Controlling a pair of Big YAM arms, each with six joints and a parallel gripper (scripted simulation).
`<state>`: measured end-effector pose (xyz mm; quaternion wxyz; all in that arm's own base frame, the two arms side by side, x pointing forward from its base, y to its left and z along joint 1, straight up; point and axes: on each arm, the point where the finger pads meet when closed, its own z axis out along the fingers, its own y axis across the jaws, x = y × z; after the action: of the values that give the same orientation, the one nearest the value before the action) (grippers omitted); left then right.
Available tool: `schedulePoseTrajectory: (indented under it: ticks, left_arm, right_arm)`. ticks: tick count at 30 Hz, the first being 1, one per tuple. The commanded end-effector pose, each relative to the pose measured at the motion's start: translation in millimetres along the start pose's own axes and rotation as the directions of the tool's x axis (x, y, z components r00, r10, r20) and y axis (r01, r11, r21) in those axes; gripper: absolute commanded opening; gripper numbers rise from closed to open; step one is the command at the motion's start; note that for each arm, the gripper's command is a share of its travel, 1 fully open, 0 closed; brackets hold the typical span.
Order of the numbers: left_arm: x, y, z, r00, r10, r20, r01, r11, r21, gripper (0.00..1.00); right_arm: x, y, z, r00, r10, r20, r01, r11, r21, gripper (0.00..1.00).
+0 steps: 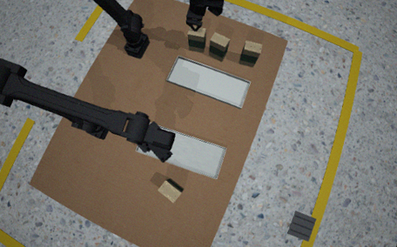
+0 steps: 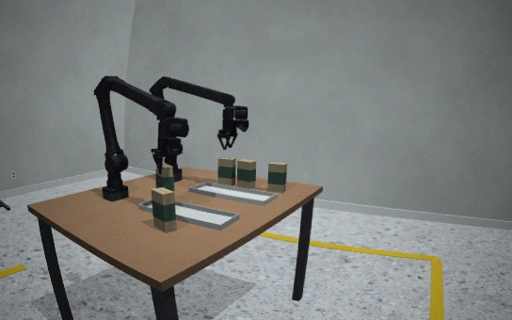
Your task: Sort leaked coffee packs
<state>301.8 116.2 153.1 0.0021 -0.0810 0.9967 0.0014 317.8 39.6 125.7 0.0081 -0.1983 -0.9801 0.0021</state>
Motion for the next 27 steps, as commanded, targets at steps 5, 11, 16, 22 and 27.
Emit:
schedulePoseTrajectory:
  ticks: [5,11,16,22,27]
  left_arm:
    - [-10.8,1.1,-10.5,1.0,0.005,0.029,-0.005,1.0,-0.005,0.79]
    - [-10.8,1.1,-10.5,1.0,0.005,0.029,-0.005,1.0,-0.005,0.79]
    - [-10.8,1.1,-10.5,1.0,0.005,0.029,-0.005,1.0,-0.005,0.79]
    - [-10.8,1.1,-10.5,1.0,0.005,0.029,-0.005,1.0,-0.005,0.79]
    - [-10.8,1.1,-10.5,1.0,0.005,0.029,-0.005,1.0,-0.005,0.79]
  right_arm:
    - [-22.0,8.3,-33.1,0.996,0.022,0.083,-0.018,0.999,-0.046,0.26]
    - [-23.1,9.0,-30.2,0.996,0.022,0.089,-0.018,0.999,-0.05,0.26]
    - [-6.8,-0.3,-1.6,0.999,0.021,0.038,-0.02,1.0,-0.02,0.26]
    - [-6.6,-0.4,11.3,1.0,0.02,0.017,-0.02,1.0,-0.007,0.26]
    - [-11.1,2.1,12.4,0.999,0.02,0.031,-0.02,1.0,-0.016,0.26]
